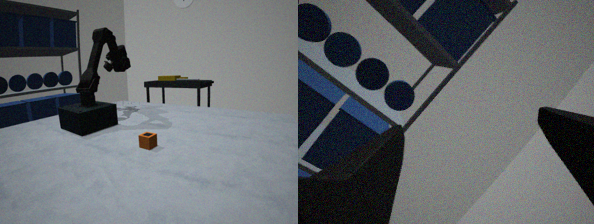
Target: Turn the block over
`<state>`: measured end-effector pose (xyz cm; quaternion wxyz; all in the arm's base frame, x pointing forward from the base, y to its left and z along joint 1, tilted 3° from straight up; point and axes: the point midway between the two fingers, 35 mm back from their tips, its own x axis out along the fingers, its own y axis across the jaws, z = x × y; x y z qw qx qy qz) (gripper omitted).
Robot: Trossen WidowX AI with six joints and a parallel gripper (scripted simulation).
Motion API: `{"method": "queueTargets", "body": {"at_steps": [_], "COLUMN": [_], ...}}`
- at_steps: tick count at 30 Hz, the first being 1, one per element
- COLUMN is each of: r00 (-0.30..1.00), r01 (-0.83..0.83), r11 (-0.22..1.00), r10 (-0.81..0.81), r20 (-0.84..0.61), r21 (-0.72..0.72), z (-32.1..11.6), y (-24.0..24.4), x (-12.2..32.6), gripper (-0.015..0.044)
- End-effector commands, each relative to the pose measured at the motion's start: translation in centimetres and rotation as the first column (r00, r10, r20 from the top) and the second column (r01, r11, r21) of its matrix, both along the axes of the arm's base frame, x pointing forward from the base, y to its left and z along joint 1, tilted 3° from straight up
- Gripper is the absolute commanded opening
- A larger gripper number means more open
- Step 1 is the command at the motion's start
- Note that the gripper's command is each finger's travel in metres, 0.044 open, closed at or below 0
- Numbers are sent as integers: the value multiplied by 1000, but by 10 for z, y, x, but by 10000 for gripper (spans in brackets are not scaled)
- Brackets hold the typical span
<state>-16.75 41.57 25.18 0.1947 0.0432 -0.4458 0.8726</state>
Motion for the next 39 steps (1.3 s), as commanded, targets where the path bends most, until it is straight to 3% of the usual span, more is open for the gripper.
{"method": "queueTargets", "body": {"at_steps": [1, 5, 9, 19, 30, 39], "r00": [1000, 996, 970, 774, 500, 133], "r01": [3, 81, 229, 543, 678, 568], "r11": [1000, 993, 946, 672, 332, -103], "r10": [-3, -83, -243, -633, -862, -968], "r20": [-1, -15, -33, -10, 80, 214], "r21": [-3, -81, -231, -503, -656, -816], "z": [0, -2, -7, -34, -59, -95], "y": [1, 19, 48, 77, 54, -25], "x": [1, 27, 82, 245, 374, 508], "gripper": [426, 440, 440, 440, 440, 440]}}
